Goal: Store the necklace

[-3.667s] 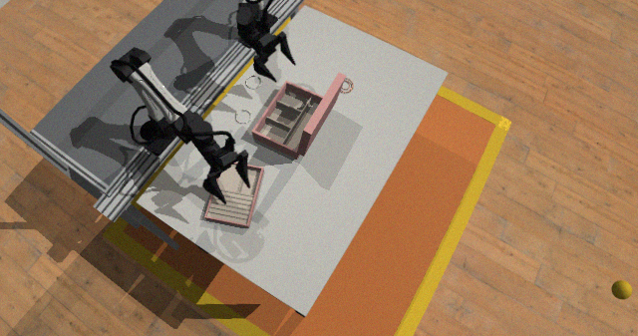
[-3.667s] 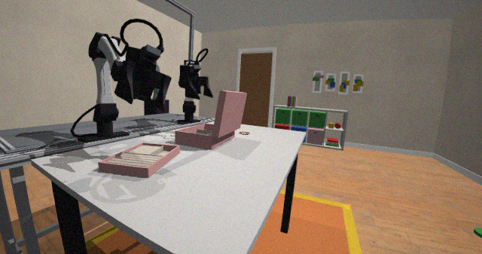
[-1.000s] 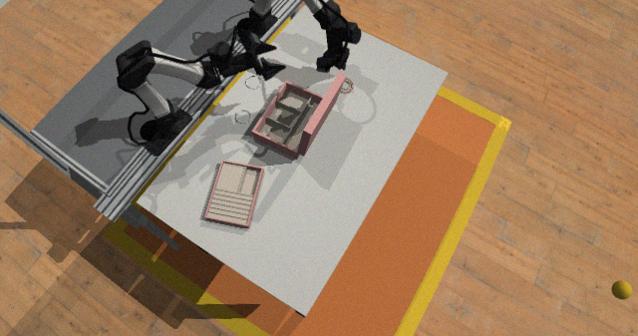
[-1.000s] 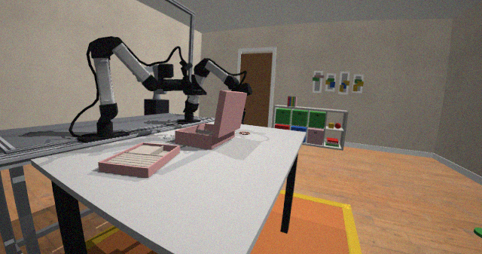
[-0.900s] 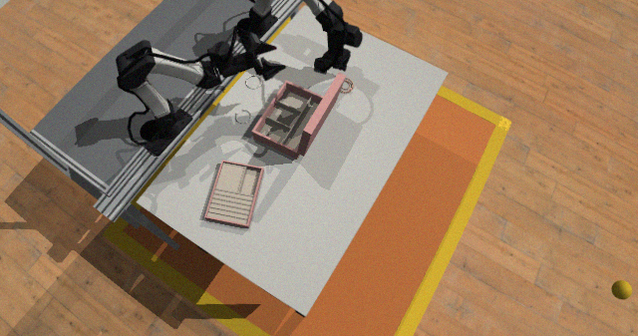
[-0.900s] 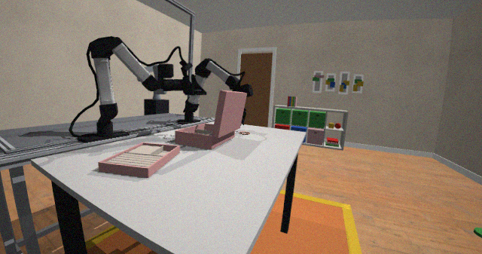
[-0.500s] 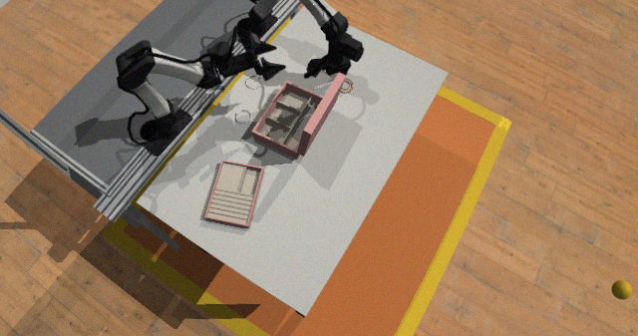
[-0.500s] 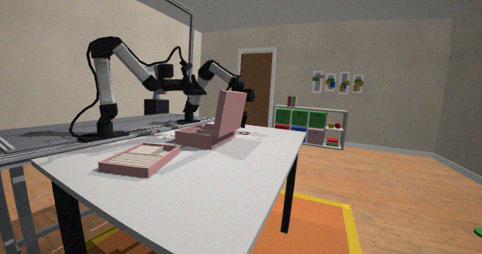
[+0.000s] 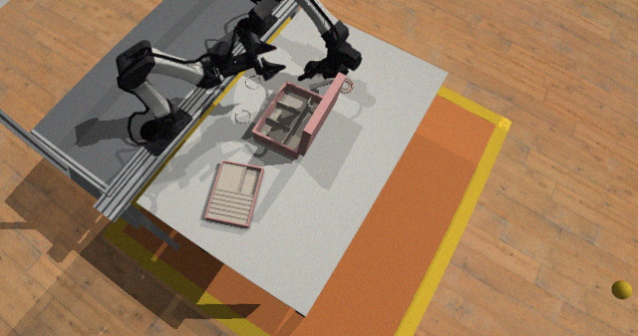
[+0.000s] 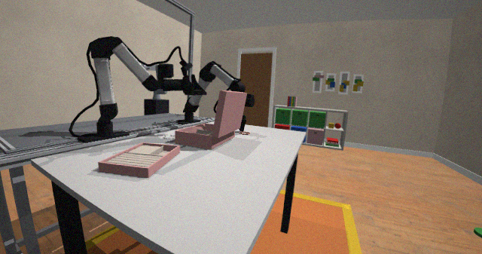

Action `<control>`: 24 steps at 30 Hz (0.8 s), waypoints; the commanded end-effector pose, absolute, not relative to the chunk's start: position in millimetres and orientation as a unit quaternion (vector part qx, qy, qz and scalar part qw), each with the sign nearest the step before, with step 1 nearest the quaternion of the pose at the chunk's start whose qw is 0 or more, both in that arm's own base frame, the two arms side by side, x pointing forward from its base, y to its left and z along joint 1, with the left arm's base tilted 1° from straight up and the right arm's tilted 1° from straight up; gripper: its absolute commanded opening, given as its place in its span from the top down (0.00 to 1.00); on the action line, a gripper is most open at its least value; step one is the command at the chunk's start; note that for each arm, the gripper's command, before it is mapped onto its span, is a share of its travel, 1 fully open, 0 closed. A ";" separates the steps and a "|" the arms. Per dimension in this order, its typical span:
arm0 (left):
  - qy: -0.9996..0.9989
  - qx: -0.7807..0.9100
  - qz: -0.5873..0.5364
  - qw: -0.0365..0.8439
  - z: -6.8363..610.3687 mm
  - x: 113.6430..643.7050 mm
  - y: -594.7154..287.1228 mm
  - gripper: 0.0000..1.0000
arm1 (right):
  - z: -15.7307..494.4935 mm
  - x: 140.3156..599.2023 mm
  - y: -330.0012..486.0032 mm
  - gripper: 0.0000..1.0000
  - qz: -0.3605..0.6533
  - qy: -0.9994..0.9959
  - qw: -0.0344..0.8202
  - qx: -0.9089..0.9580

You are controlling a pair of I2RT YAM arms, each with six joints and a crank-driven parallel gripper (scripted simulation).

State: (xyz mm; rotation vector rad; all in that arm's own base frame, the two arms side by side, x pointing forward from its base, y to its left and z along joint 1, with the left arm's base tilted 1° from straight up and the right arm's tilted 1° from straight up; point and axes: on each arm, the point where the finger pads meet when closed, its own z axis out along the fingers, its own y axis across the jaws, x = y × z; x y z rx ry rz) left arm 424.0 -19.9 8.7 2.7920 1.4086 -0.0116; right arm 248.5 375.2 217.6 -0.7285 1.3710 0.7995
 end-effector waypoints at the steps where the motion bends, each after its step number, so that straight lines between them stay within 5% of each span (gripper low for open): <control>1: 0.444 0.896 -0.003 0.001 -1.4 424.8 -18.3 0.83 | 224.8 249.8 374.4 0.00 0.353 0.595 0.650 -0.314; 15: 0.447 0.895 -0.001 0.002 -3.3 430.2 -16.4 0.83 | 224.8 249.8 374.4 0.00 0.353 0.595 0.650 -0.314; 16: 0.447 0.895 -0.002 0.001 -3.9 429.4 -16.3 0.90 | 224.8 249.8 374.4 0.00 0.353 0.595 0.650 -0.314; 24: 0.446 0.895 0.007 0.007 2.3 429.6 -17.3 1.00 | 224.8 249.8 374.4 0.00 0.353 0.595 0.650 -0.314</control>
